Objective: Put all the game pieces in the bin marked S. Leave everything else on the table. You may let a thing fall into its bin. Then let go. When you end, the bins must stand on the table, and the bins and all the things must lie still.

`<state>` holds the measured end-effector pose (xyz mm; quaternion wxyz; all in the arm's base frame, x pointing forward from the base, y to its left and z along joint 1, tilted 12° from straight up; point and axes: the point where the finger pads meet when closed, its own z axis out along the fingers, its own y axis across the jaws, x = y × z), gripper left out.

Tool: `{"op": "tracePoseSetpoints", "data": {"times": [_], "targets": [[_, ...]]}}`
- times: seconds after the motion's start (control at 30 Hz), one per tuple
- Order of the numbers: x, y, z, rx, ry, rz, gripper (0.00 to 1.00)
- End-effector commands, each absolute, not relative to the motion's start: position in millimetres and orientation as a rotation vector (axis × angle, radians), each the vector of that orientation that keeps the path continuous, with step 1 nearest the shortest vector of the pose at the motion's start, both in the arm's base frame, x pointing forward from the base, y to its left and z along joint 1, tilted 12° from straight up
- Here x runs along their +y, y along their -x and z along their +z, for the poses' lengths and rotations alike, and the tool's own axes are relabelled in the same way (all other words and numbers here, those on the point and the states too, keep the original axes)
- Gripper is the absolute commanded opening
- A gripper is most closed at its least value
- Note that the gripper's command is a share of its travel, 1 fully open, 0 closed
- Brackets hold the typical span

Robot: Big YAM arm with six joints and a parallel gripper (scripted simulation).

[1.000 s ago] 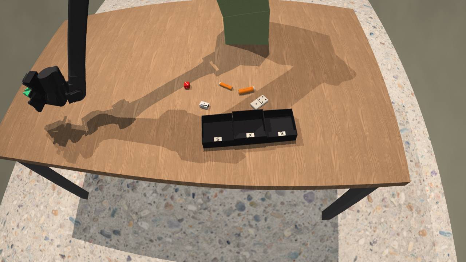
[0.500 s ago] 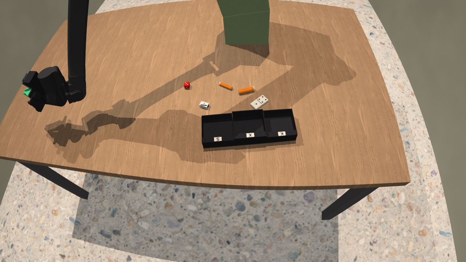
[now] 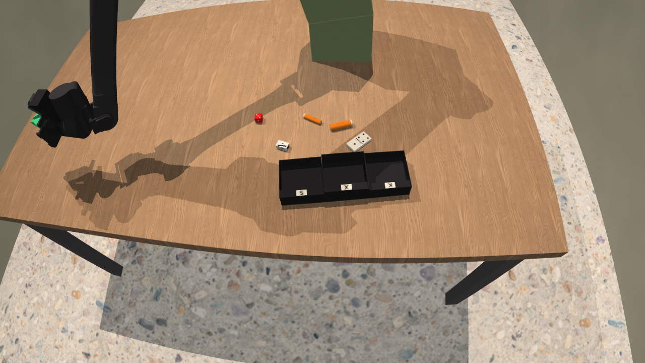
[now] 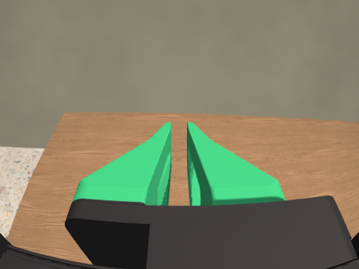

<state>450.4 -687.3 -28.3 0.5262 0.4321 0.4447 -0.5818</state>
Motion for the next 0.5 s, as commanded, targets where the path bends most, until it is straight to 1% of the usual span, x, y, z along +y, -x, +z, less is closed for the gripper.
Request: {"op": "tracePoseSetpoints", "data": {"times": [0.0,0.1,0.23,0.3,0.43,0.47], "targets": [[-682,-470,47,0.997,-1.007,-1.374,0.09],[-680,-474,63,0.997,-1.007,-1.374,0.09],[-672,-474,61,1.051,-0.99,-1.357,0.09],[-664,-488,66,1.124,-0.961,-1.293,0.09],[-656,-515,88,1.085,-0.964,-1.291,0.09],[-656,-516,81,1.09,-0.965,-1.292,0.09]]}}
